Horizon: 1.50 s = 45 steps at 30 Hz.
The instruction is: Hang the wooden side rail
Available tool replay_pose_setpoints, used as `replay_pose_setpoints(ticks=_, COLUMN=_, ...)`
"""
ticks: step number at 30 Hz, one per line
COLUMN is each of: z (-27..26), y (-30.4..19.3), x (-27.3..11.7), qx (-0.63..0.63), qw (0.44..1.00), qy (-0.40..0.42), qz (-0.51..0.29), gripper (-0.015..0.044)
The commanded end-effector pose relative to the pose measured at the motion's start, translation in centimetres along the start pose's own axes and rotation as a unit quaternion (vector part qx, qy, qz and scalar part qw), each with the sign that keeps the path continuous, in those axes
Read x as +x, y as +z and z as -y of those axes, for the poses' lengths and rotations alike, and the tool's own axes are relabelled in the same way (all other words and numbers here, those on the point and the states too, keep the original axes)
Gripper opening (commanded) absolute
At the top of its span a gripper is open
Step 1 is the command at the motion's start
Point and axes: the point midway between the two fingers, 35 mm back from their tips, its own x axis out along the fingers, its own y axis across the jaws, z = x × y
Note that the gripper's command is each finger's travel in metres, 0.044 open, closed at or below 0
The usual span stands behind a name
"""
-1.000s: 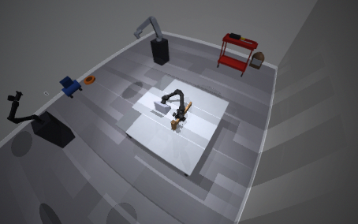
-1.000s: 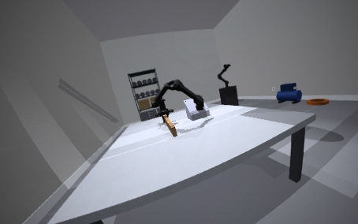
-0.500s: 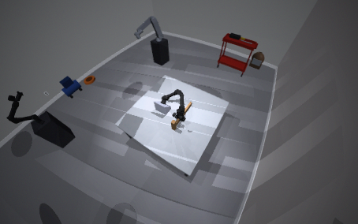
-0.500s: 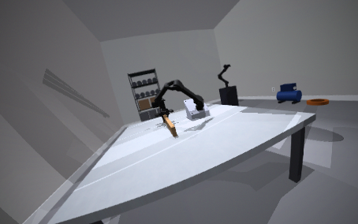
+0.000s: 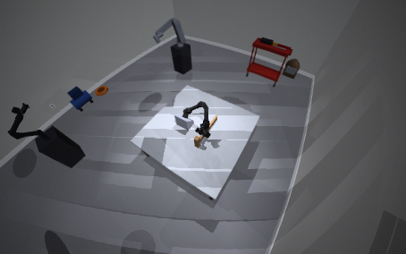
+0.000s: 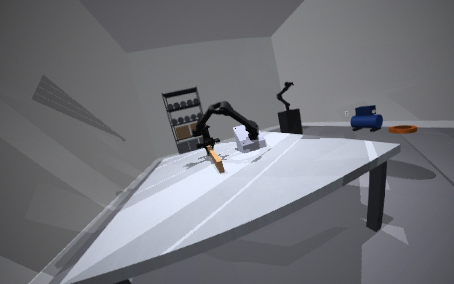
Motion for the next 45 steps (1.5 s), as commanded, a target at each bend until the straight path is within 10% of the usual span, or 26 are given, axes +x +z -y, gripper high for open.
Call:
replay_pose_setpoints(ticks=1, z=-0.05, y=-0.48, x=-0.43, qx=0.002, qw=1.000, qy=-0.005, qz=-0.002, gripper=0.0000)
replay_pose_setpoints(ticks=45, z=0.05, y=-0.90, x=-0.50, qx=0.002, qw=1.000, qy=-0.005, qz=-0.003, gripper=0.0000)
